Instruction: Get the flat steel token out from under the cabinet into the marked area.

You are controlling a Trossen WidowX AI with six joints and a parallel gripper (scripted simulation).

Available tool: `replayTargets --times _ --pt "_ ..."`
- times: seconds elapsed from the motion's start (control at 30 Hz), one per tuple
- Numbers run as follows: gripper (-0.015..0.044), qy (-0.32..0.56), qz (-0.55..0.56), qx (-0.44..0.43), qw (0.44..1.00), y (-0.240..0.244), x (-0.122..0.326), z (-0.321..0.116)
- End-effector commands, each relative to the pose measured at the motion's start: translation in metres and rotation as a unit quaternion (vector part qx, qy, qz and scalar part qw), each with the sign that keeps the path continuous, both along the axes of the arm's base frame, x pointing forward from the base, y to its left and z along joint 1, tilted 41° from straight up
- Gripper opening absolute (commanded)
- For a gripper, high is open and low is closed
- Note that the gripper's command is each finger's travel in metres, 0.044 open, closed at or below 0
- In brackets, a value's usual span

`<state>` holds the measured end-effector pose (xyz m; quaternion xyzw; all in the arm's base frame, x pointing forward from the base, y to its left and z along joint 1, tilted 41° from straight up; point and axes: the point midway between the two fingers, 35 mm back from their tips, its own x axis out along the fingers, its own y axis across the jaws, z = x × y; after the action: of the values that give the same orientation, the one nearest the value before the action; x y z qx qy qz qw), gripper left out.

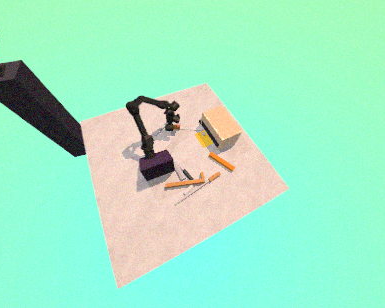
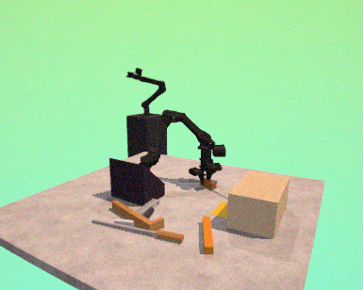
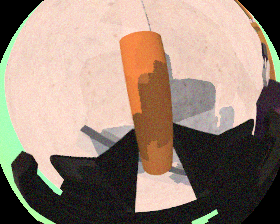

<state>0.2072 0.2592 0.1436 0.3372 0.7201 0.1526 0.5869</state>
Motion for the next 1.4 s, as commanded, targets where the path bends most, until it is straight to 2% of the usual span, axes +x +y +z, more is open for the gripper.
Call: replayTargets --times 0.0,1.37 --pt "0.0000 0.000 0.000 0.000 1.000 0.000 -0.005 0.003" --pt "0.0000 0.001 -0.001 -0.002 1.000 -0.011 0.050 -0.015"
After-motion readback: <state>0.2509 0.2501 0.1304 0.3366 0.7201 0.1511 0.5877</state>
